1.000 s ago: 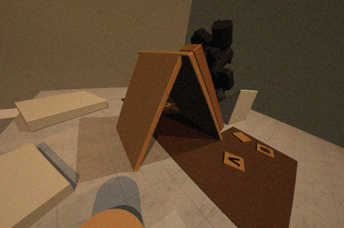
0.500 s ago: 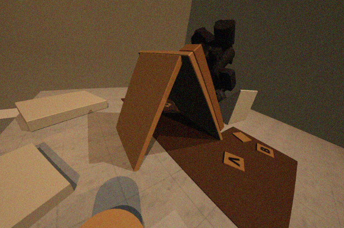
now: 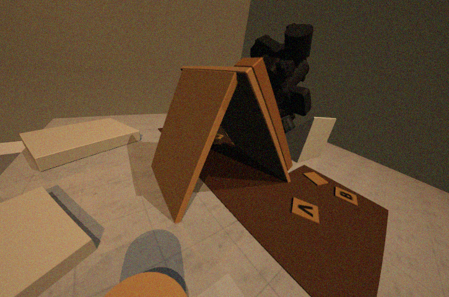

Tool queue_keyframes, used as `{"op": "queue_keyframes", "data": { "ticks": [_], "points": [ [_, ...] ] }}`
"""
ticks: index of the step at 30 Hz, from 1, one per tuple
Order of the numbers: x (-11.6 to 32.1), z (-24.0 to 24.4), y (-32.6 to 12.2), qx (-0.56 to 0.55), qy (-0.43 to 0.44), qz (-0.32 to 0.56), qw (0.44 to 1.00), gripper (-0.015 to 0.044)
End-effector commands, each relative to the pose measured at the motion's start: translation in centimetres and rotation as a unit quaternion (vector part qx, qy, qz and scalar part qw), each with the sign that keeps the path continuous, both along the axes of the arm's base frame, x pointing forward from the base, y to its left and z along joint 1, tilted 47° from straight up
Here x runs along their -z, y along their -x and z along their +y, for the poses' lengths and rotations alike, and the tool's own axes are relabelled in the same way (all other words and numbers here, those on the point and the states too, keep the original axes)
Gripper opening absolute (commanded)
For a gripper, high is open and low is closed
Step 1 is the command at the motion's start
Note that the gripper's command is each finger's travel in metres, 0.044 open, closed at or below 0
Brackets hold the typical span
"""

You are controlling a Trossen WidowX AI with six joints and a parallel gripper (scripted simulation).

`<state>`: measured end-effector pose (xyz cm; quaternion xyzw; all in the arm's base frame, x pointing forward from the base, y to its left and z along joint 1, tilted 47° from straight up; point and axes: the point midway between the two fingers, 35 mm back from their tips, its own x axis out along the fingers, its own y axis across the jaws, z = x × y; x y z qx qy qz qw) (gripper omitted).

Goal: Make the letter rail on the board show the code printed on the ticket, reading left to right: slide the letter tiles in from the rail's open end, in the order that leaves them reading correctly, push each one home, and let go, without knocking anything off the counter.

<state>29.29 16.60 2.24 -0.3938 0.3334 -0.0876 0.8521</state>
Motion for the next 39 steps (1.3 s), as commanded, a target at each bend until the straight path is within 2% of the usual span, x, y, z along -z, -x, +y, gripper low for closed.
{"op": "queue_keyframes", "data": {
  "ticks": [1, 39],
  "points": [
    [-0.5, 0.3, 0.2, 0.002, -0.004, -0.005, 1.0, 0.0295],
    [-1.3, 1.2, 2.4, 0.002, -0.004, -0.004, 1.0, 0.0295]
  ]
}}
